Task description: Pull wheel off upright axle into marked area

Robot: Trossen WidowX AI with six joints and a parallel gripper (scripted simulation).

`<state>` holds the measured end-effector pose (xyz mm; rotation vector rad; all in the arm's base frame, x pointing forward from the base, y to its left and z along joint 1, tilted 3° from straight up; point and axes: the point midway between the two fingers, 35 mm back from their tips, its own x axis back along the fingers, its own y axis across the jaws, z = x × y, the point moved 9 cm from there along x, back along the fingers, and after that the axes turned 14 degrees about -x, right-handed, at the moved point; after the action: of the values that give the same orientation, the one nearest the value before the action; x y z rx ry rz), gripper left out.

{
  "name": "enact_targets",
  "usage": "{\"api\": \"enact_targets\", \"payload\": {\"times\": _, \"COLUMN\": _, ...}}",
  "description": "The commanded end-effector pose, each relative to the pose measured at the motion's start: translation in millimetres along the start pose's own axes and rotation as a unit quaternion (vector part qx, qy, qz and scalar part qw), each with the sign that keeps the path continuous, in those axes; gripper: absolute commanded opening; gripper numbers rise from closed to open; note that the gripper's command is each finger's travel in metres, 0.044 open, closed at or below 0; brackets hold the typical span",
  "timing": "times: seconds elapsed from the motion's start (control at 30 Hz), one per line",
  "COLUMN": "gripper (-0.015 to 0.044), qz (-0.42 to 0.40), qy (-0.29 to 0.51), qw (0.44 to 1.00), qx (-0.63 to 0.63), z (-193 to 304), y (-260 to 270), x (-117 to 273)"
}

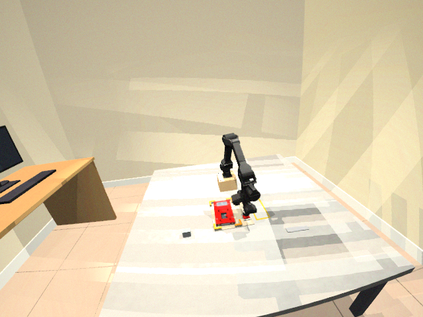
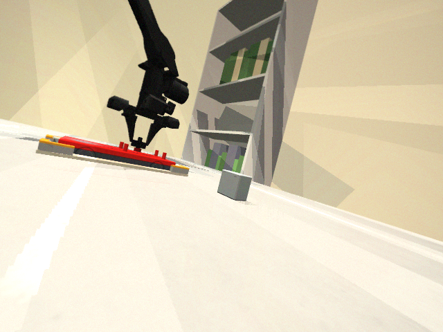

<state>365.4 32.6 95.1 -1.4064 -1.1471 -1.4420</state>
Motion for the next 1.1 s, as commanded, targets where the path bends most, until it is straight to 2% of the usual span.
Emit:
{"api": "enact_targets", "payload": {"times": 0.0, "gripper": 0.0000, "qz": -0.002, "qy": 0.001, "qw": 1.000, "qx": 0.000, "z": 0, "y": 0, "x": 4}}
{"api": "enact_targets", "payload": {"times": 1.07, "gripper": 0.0000, "qz": -0.001, "qy": 0.002, "qw": 1.000, "qx": 0.000, "z": 0, "y": 1, "x": 15}}
